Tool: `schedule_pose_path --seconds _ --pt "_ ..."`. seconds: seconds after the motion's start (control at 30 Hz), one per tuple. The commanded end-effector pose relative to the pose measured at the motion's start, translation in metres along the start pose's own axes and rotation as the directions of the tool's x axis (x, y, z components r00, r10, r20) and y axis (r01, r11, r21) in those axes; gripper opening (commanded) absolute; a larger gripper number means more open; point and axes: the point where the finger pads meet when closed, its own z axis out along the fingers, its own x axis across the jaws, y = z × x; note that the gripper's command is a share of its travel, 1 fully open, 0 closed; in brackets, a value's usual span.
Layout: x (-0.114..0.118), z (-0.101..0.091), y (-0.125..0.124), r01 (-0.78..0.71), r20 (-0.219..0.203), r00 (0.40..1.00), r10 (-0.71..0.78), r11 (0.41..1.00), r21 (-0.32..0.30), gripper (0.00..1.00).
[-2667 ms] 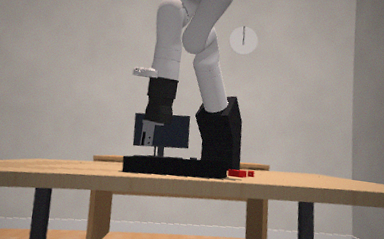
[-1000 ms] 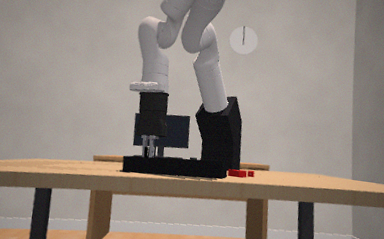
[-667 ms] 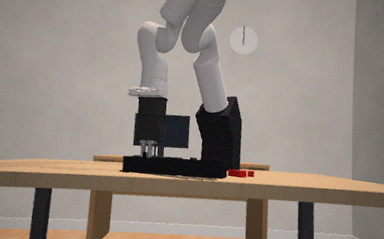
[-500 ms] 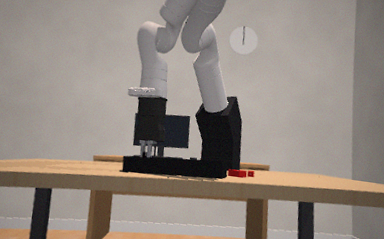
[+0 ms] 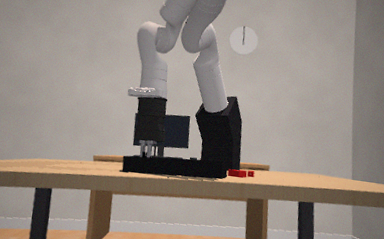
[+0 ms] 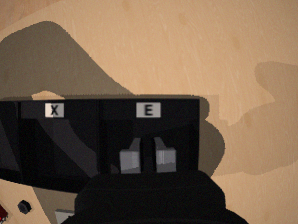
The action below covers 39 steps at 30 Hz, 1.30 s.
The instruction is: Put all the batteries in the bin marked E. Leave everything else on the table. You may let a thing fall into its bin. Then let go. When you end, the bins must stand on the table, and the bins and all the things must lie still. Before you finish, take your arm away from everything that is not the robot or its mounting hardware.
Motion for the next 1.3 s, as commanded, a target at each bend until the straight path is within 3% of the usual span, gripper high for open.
schedule_pose_path --seconds 0.0,0.83,1.27 --pt "0.000 0.000 0.000 0.000 0.000 1.000 0.000 1.000 0.001 0.31" --pt "0.000 0.000 0.000 0.000 0.000 1.000 0.000 1.000 0.001 0.31" --pt "0.000 -0.015 0.000 -0.001 0.000 1.000 0.001 1.000 0.001 0.31"
